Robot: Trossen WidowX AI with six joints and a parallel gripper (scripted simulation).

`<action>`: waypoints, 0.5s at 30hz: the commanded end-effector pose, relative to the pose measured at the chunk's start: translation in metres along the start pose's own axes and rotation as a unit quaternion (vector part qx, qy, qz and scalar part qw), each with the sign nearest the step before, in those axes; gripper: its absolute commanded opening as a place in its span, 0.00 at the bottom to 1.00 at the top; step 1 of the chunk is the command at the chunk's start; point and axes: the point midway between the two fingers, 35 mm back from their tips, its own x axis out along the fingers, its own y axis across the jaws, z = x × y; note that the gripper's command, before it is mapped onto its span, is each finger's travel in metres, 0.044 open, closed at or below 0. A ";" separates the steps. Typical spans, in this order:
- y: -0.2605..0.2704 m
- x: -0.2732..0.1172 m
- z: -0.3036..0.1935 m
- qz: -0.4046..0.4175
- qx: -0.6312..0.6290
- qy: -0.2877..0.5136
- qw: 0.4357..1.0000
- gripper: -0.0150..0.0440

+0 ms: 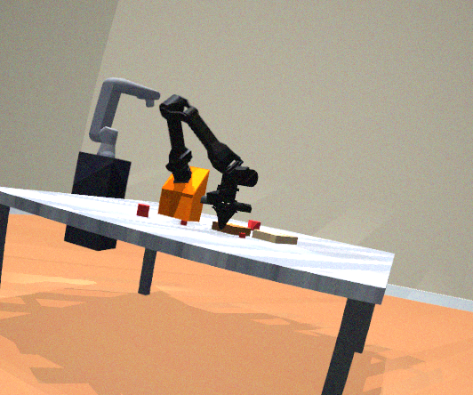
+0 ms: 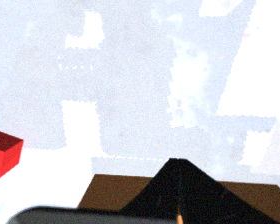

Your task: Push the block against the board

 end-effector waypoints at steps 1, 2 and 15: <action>-0.003 0.005 -0.010 -0.009 -0.005 0.007 1.000 0.25; -0.003 0.005 -0.011 -0.009 -0.005 0.007 1.000 0.25; -0.004 0.005 -0.022 -0.009 -0.005 0.007 1.000 0.25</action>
